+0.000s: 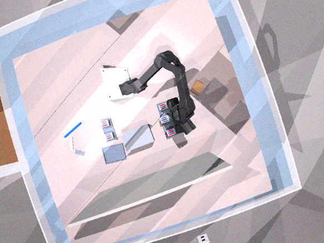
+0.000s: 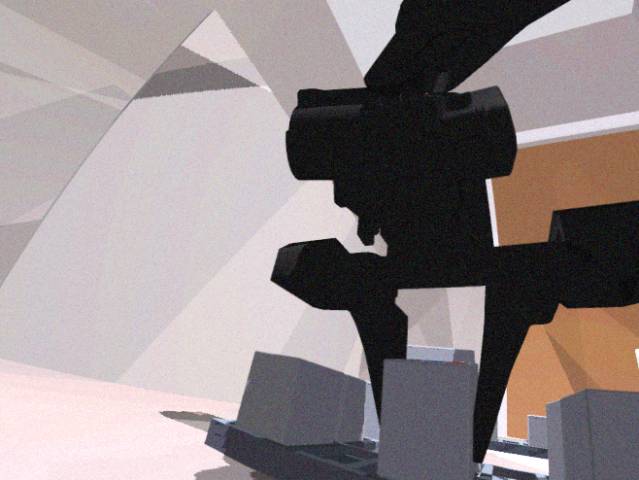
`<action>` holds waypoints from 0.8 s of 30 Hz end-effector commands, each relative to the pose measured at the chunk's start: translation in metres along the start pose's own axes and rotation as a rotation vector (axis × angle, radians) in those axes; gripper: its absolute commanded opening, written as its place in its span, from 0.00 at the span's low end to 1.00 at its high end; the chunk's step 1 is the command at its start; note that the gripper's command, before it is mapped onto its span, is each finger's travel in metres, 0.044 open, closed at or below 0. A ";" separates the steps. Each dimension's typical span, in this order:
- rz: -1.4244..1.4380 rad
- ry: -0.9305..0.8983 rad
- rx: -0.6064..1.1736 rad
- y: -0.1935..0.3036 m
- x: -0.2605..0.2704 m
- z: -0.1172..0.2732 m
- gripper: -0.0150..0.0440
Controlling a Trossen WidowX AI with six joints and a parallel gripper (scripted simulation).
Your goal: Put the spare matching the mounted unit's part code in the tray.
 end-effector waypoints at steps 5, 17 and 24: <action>0.005 0.013 0.003 0.000 -0.004 0.039 0.25; 0.001 0.013 0.000 -0.001 -0.001 0.073 0.25; -0.003 0.008 0.003 0.004 0.002 0.079 0.25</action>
Point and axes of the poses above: the point midway between the two fingers, 35 mm back from their tips, its own z axis back along the fingers, its own x axis across the jaws, y = z × x, the point moved 5 cm from there along z, back along the fingers, and after that the axes turned 7 degrees about z, right-handed, at the moved point
